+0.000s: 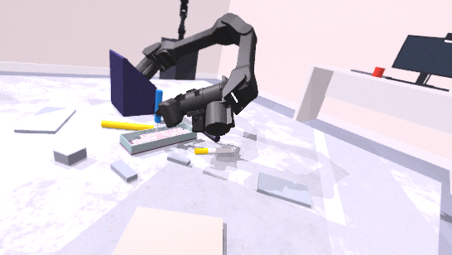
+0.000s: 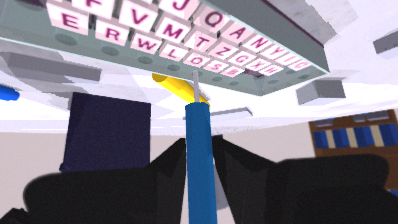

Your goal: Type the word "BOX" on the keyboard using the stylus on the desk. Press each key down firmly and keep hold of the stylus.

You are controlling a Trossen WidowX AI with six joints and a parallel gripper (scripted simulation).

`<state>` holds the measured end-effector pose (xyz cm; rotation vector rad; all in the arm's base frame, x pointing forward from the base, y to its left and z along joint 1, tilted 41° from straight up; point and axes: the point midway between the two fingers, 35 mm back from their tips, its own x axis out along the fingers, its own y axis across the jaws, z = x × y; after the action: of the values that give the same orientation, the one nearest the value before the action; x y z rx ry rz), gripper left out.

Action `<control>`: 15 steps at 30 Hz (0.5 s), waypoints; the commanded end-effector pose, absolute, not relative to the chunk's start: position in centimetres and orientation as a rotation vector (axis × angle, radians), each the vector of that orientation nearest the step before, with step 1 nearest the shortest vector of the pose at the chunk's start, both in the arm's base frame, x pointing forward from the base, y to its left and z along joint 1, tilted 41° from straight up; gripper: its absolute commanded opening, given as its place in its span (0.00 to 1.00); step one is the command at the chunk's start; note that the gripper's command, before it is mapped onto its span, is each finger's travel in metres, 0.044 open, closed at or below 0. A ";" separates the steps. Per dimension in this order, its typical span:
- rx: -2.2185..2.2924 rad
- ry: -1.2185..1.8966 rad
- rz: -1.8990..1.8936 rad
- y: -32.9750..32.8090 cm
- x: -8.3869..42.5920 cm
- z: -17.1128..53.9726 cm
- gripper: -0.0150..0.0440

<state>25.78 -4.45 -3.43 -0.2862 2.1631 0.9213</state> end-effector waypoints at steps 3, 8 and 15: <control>-0.292 2.162 0.918 -6.1 25.3 -1.5 0.39; -0.282 2.158 0.910 -6.0 25.5 -1.7 0.40; -0.283 2.158 0.911 -6.2 25.6 -1.8 0.25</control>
<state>25.44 -5.98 -1.71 -0.2828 2.1583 0.9114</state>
